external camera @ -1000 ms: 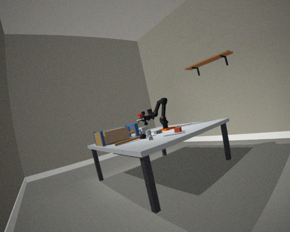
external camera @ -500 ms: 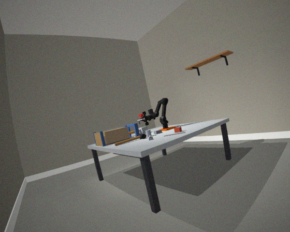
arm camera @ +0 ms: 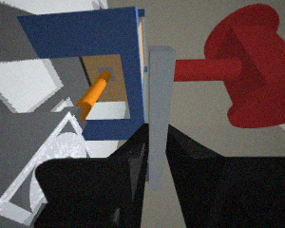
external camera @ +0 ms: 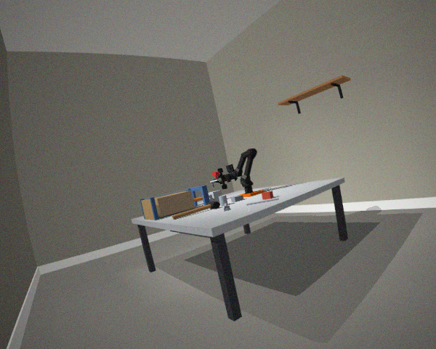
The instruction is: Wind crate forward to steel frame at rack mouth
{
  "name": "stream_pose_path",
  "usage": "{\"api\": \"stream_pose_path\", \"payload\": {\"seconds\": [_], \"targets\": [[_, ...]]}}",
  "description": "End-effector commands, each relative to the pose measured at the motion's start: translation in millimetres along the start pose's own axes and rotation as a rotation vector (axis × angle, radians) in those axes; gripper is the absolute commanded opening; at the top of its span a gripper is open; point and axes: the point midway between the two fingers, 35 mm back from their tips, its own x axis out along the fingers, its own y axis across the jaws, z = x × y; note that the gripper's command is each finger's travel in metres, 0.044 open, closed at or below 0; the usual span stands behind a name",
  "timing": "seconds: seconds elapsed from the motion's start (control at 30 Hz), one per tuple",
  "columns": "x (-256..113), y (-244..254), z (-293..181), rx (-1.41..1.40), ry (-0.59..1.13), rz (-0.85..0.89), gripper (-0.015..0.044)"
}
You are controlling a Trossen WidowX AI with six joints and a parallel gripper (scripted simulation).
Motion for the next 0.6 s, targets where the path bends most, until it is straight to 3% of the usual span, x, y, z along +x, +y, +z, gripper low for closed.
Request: {"api": "stream_pose_path", "payload": {"seconds": [0.0,0.57], "targets": [[0.9,-0.7,-1.0,-0.001,-0.001,0.0,0.0],[-0.1,1.5,0.1,0.001,-0.001,-0.003,0.0]]}}
